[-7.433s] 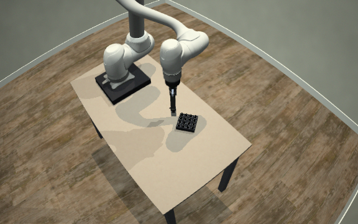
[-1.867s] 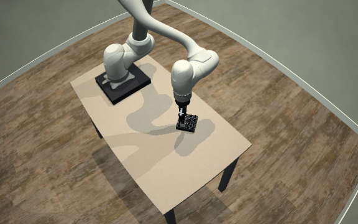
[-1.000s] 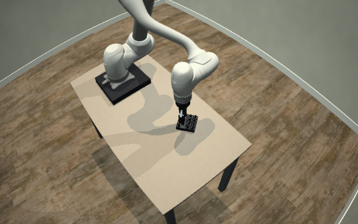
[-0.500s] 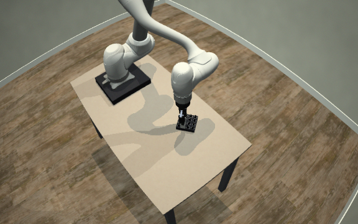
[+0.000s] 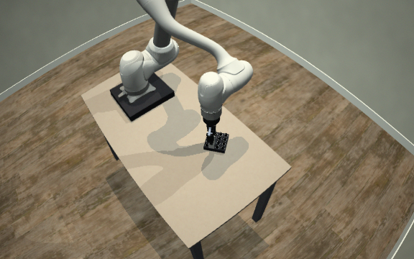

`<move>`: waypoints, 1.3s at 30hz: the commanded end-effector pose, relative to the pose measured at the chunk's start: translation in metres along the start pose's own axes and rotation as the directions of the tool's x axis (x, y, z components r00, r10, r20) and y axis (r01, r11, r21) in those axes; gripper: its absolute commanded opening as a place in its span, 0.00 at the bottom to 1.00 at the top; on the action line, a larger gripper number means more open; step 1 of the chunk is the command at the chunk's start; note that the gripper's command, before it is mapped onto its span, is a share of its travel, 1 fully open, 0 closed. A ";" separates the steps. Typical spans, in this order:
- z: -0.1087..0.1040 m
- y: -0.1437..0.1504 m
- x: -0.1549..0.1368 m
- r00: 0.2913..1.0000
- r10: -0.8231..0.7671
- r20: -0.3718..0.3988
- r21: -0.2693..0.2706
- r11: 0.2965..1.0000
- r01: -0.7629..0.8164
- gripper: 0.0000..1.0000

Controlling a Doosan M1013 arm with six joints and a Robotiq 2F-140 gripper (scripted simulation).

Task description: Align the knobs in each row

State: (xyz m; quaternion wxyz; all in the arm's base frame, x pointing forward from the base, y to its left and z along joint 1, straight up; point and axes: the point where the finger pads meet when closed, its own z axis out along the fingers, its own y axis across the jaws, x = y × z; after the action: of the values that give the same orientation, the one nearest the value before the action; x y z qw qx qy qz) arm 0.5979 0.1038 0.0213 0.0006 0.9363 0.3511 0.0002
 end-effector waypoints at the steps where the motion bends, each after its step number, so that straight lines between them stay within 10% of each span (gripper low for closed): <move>1: 0.000 0.000 0.000 1.000 0.000 0.000 0.000 1.000 0.000 0.12; 39: 0.000 0.000 0.000 1.000 0.000 0.000 0.000 1.000 0.000 0.05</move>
State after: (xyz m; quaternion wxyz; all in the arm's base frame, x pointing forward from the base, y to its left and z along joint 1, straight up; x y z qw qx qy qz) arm 0.5979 0.1038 0.0214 0.0006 0.9363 0.3511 0.0002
